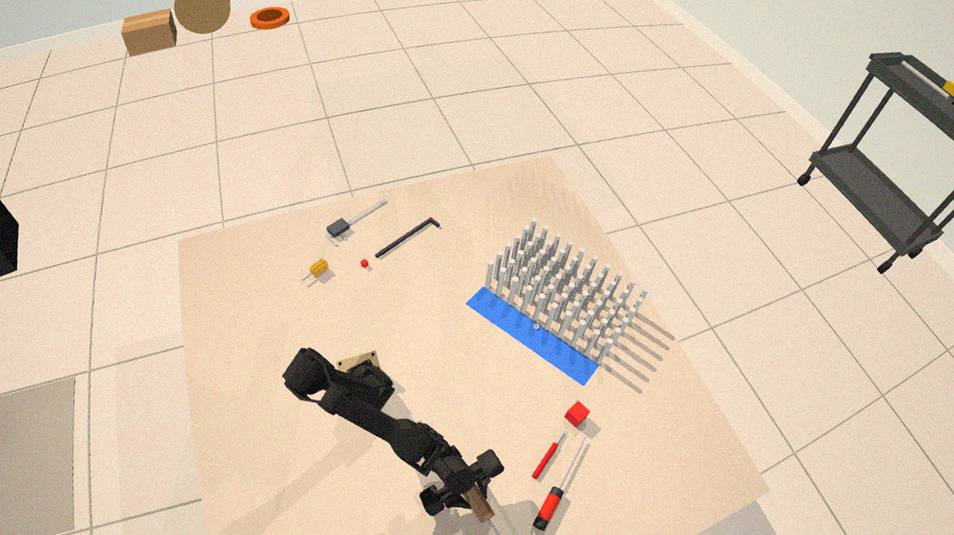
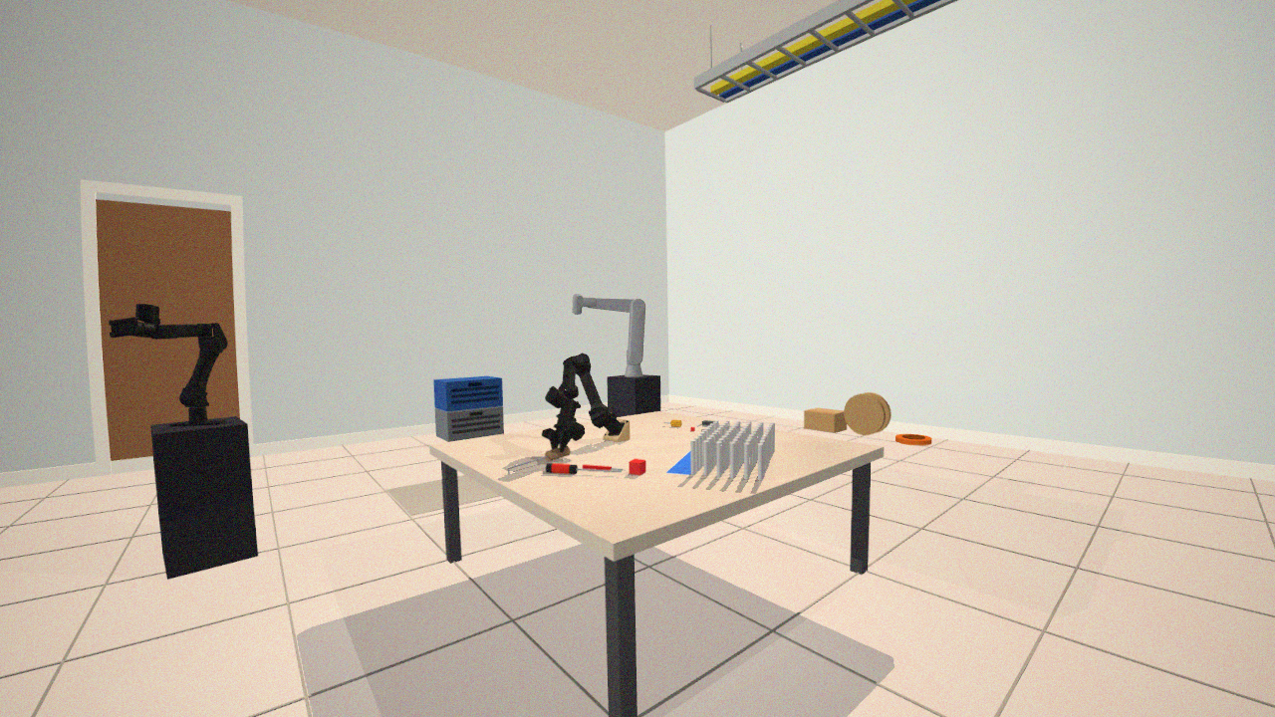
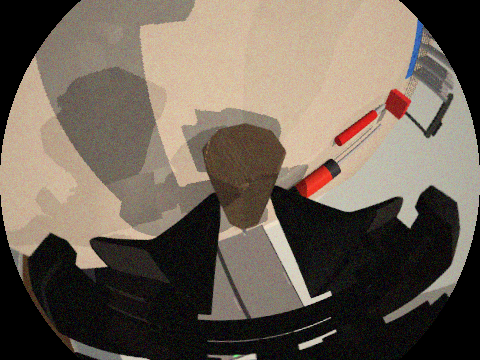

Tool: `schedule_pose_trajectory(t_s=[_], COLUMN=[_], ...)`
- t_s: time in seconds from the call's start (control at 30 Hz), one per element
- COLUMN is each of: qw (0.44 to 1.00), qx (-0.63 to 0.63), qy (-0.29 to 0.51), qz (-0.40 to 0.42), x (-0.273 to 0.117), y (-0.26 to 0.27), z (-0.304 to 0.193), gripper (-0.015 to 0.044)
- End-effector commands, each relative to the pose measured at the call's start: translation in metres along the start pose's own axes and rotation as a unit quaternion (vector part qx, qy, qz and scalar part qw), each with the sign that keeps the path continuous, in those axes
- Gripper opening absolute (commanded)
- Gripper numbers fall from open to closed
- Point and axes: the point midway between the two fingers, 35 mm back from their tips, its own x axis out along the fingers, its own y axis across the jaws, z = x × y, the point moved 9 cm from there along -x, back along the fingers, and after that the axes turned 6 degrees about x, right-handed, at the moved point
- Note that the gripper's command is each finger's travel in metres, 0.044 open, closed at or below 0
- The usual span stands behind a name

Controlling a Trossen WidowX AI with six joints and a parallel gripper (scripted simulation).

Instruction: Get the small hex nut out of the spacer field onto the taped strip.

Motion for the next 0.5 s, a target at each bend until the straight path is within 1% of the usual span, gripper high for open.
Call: schedule_pose_trajectory(t_s=[0.0, 0.47], qw=[1.000, 1.000], qx=[-0.004, -0.009], qy=[0.001, 0.009], qz=[0.001, -0.001], x=[0.0014, 0.0040], y=[0.0022, 0.0070], z=[0.0023, 0.0041], gripper=[0.0000, 0.0000])
